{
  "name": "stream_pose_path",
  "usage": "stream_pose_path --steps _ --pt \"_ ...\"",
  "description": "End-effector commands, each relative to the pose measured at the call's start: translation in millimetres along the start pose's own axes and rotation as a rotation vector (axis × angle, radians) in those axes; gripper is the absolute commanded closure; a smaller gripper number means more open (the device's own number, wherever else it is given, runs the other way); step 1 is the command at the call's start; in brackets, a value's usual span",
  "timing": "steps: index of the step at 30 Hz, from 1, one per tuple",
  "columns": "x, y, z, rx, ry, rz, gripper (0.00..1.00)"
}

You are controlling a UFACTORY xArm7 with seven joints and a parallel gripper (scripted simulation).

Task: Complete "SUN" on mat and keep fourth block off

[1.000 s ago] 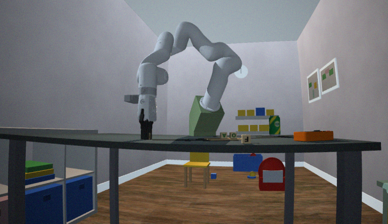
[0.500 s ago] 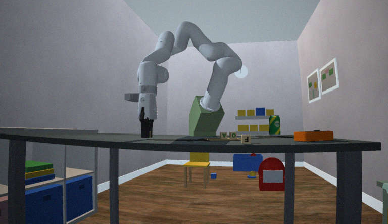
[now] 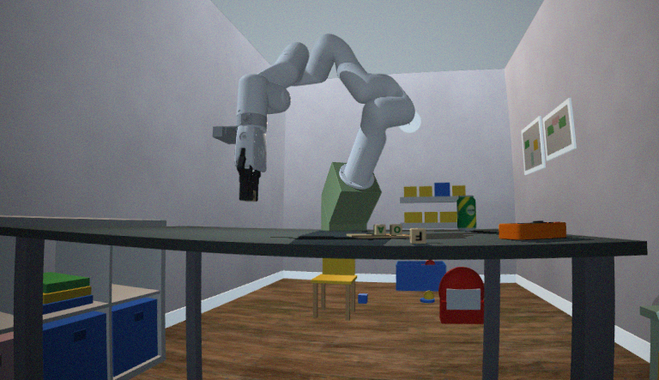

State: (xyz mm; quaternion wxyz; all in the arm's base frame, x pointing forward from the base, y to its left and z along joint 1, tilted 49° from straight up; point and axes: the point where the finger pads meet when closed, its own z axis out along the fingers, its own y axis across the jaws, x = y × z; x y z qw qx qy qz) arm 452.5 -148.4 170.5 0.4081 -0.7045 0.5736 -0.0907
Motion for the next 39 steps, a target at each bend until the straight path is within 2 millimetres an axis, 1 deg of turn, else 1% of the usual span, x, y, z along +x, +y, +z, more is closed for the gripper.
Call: stream_pose_path --steps 1,12,19,23,27,34,36,37,39 --pt "0 0 -17 -0.001 -0.003 0.001 0.77" --pt "0 0 -18 -0.001 -0.003 0.001 0.77" --pt "-5 -2 -21 0.005 -0.006 0.031 0.77" --pt "-16 -8 -27 0.021 -0.016 0.106 0.77" --pt "-34 -17 -38 0.043 -0.033 0.229 0.77" --pt "-60 -26 -51 0.065 -0.060 0.402 0.77" --pt "-60 -26 -51 0.065 -0.060 0.402 0.77" --pt "-68 -29 -55 0.071 -0.069 0.458 0.77" --pt "-76 -31 -59 0.075 -0.078 0.514 0.77"
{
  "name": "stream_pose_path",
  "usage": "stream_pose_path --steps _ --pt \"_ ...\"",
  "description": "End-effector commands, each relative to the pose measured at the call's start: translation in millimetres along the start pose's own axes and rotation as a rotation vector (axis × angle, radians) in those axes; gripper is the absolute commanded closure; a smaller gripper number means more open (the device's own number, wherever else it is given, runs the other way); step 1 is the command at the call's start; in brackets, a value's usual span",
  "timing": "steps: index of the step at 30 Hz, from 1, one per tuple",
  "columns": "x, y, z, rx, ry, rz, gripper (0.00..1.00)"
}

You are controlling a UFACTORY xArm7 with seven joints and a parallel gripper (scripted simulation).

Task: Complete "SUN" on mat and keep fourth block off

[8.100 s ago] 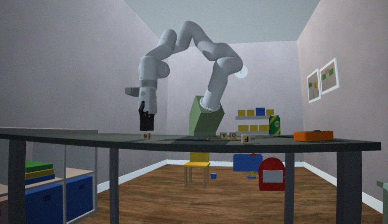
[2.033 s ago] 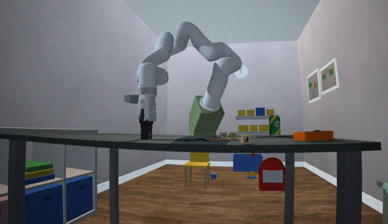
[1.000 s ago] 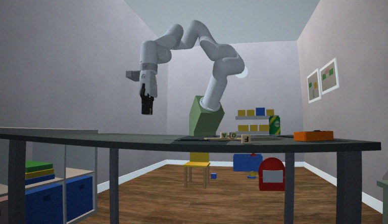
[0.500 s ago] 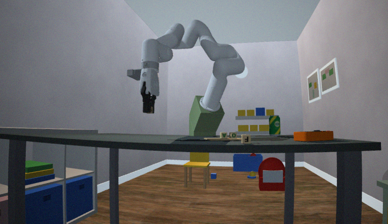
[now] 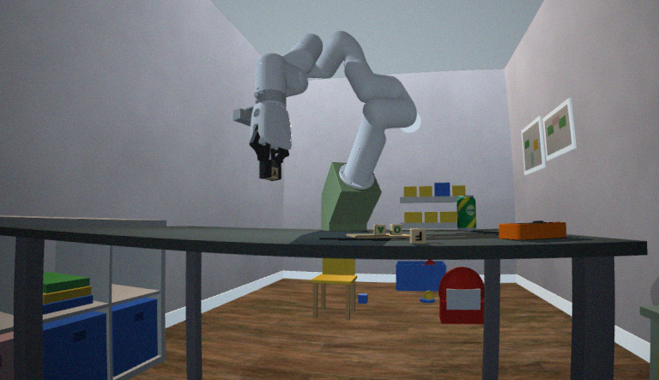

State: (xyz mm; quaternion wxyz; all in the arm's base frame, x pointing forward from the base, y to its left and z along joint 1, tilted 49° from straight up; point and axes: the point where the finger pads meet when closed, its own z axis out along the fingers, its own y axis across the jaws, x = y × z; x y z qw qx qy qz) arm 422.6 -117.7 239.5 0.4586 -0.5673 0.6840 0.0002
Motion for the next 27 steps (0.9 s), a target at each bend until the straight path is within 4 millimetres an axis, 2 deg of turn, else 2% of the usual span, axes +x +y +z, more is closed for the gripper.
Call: stream_pose_path --steps 1,12,14,15,27 --pt "-21 1 -10 0.020 -0.010 0.138 0.77" --pt "-62 11 -22 0.028 -0.046 0.419 0.77" --pt "-62 11 -22 0.028 -0.046 0.419 0.77" --pt "-71 14 -24 0.027 -0.053 0.493 0.77" --pt "-106 32 -28 0.016 -0.073 0.789 0.77"
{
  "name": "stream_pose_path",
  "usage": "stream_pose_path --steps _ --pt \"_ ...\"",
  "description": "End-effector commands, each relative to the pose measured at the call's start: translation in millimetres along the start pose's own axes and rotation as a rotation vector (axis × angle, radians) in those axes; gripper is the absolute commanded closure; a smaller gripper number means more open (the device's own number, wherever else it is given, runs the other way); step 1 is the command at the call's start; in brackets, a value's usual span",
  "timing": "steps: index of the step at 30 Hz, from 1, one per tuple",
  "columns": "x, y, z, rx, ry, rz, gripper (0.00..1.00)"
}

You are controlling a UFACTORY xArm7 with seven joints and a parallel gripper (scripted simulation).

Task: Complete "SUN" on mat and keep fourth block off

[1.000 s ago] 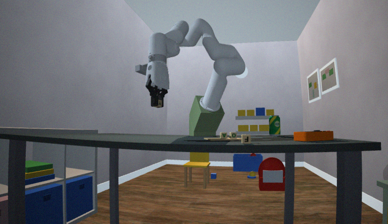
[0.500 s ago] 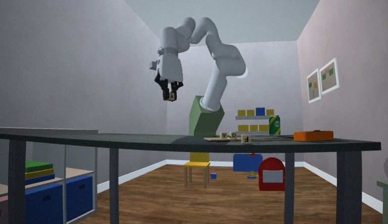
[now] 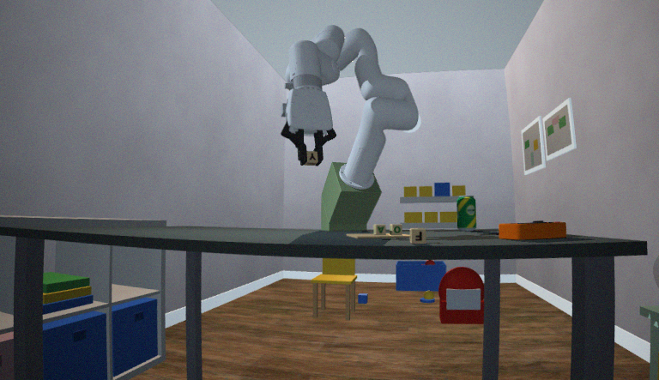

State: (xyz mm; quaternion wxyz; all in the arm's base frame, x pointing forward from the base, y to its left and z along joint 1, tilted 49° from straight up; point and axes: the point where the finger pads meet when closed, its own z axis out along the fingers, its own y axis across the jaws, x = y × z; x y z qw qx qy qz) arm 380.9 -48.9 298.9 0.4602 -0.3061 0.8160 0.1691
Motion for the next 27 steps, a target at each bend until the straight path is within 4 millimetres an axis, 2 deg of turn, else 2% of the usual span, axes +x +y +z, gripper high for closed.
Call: stream_pose_path --steps 1,4,5,19,21,22,27 --pt "-7 15 -3 0.009 -0.002 0.139 0.77" --pt "-8 18 -3 0.009 -0.002 0.165 0.77" --pt "-10 27 -2 0.007 -0.002 0.240 0.77" --pt "-13 64 4 0.005 0.009 0.588 0.77" --pt "-13 64 4 0.005 0.009 0.588 0.77" --pt "-13 71 6 0.006 0.013 0.663 0.77" --pt "-10 82 9 0.010 0.021 0.780 0.77"
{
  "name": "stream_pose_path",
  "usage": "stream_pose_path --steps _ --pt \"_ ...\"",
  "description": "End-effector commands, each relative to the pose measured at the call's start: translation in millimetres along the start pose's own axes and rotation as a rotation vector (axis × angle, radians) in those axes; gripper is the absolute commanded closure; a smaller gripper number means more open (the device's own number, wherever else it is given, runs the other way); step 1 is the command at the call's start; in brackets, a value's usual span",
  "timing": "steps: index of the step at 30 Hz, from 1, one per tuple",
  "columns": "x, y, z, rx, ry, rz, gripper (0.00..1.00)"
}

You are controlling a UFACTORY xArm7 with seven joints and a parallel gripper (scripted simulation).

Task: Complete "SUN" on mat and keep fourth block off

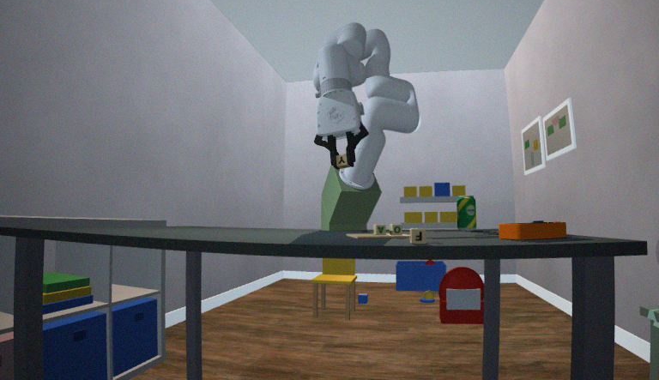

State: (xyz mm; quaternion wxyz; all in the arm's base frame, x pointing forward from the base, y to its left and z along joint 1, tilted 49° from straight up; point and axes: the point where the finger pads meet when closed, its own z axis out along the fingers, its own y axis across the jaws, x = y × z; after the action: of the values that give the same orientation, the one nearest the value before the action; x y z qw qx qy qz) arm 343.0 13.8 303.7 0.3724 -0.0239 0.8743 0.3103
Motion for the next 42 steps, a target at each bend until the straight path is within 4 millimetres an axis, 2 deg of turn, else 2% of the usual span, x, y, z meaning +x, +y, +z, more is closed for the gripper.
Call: stream_pose_path --steps 1,9,11,12,21,26,28,30,42 --pt "8 9 2 0.016 0.002 0.138 0.77" --pt "24 18 10 0.032 0.013 0.344 0.77" --pt "24 18 10 0.032 0.013 0.344 0.77" --pt "30 20 14 0.040 0.016 0.420 0.77" --pt "49 24 23 0.068 0.024 0.640 0.77" --pt "61 24 29 0.088 0.025 0.769 0.77" --pt "61 24 29 0.088 0.025 0.769 0.77" --pt "69 24 33 0.104 0.025 0.863 0.77" --pt "94 18 45 0.156 0.014 1.136 0.77"
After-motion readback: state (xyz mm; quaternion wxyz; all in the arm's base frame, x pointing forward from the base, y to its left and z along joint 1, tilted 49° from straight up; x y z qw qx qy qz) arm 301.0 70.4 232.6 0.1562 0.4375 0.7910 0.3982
